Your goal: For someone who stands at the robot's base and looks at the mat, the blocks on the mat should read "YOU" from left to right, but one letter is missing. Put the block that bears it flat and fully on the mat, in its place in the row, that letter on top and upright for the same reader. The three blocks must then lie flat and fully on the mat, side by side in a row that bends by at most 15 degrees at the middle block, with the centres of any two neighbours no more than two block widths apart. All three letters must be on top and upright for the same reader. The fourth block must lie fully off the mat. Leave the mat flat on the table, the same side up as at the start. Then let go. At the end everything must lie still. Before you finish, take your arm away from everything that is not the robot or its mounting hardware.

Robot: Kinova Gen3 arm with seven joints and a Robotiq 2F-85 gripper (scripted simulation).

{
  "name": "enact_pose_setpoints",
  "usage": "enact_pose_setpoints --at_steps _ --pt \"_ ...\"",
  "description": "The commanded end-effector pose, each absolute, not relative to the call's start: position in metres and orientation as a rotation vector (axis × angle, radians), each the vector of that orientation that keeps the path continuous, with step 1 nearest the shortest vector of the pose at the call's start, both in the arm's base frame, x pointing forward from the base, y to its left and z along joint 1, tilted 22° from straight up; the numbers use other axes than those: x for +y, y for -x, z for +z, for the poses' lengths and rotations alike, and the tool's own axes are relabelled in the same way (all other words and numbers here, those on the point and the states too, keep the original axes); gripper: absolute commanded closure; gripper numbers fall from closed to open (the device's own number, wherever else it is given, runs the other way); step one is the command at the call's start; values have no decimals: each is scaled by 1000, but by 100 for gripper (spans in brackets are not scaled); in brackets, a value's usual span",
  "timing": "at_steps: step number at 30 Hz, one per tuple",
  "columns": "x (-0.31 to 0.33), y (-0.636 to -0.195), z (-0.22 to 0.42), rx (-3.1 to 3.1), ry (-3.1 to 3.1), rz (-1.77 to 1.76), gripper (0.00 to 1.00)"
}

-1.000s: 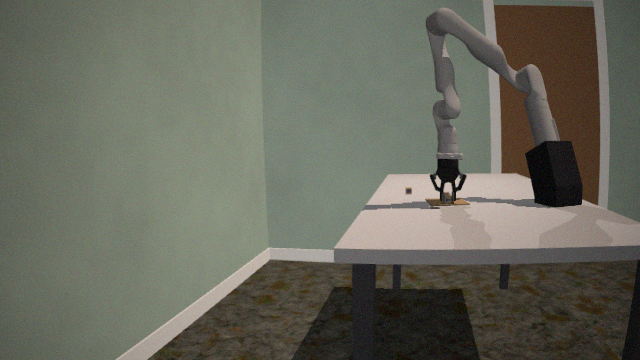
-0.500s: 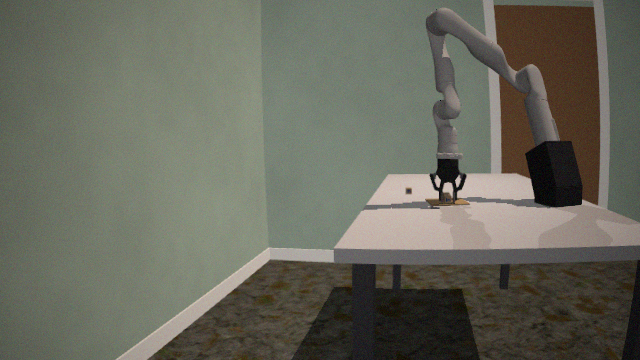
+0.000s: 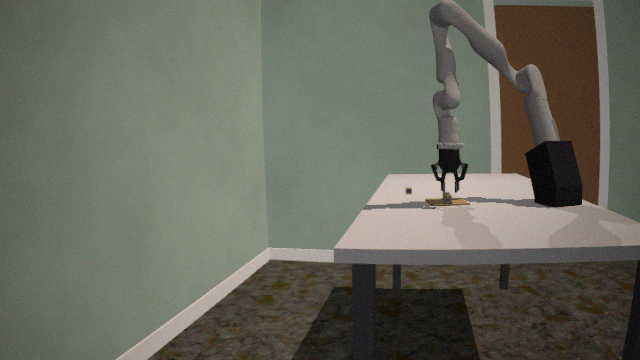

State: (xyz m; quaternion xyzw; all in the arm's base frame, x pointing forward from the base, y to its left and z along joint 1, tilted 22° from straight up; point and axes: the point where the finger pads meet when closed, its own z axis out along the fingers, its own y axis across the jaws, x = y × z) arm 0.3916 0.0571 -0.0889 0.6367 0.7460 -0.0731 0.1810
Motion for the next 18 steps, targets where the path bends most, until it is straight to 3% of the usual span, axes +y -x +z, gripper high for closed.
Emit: enact_pose_setpoints --at_steps 1,16,17,18 --pt "72 -394 -68 2113 -1793 -166 59" --pt "83 -388 -38 2113 -1793 -166 59" --pt "83 -388 -38 2113 -1793 -166 0" --pt "83 -388 -38 2113 -1793 -166 0"
